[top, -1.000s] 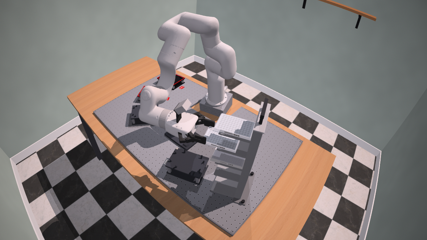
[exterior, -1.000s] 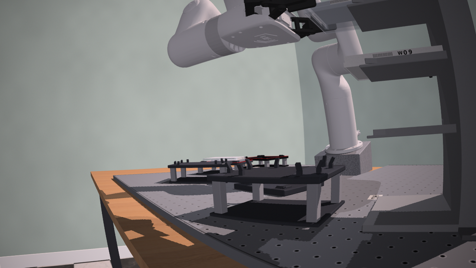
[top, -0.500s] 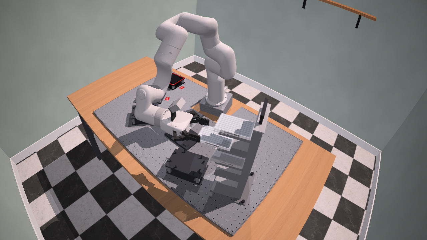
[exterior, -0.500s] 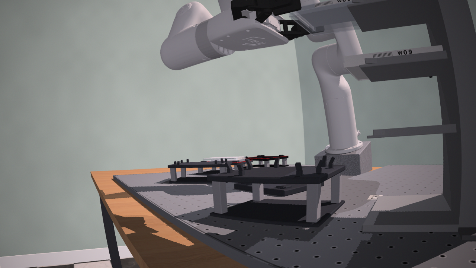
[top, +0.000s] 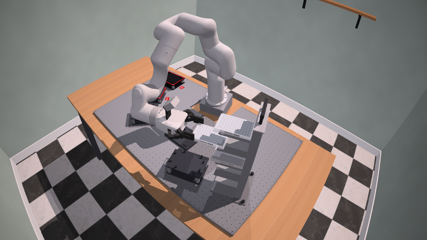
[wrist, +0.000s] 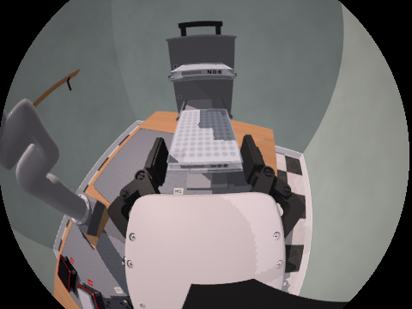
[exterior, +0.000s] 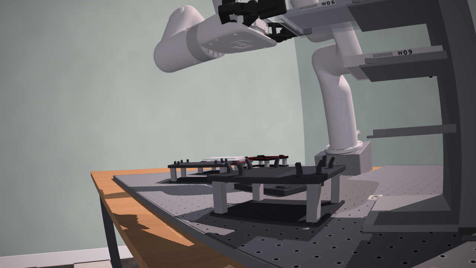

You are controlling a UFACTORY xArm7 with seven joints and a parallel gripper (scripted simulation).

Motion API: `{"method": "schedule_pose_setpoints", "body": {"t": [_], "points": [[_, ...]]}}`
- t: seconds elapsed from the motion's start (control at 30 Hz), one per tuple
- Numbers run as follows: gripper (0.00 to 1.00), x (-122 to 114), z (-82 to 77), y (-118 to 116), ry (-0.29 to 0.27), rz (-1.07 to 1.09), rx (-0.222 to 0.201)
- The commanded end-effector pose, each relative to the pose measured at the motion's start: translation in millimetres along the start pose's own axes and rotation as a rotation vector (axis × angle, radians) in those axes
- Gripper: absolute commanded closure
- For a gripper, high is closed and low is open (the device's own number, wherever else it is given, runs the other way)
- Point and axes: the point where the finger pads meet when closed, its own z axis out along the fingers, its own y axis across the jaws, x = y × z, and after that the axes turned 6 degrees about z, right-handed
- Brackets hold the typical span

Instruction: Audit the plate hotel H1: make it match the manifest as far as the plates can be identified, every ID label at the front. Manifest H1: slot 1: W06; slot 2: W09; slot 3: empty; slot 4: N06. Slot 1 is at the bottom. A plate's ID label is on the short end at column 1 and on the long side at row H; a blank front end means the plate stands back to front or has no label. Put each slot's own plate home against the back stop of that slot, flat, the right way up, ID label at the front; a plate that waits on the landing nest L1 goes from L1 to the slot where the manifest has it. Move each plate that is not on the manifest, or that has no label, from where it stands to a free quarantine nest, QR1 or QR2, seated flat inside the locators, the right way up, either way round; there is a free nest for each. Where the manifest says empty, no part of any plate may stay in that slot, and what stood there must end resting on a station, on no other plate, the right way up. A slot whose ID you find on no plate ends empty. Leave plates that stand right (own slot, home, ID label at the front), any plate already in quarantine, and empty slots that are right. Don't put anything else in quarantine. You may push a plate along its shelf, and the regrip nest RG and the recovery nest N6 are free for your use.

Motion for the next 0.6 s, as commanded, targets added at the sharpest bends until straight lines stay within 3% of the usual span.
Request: {"method": "schedule_pose_setpoints", "body": {"t": [0.0,0.57], "points": [[1.0,1.2,-8.2,0.6,-0.001,-0.004,0.0],[1.0,1.3,-33.2,0.5,-0.001,-0.004,0.0]]}}
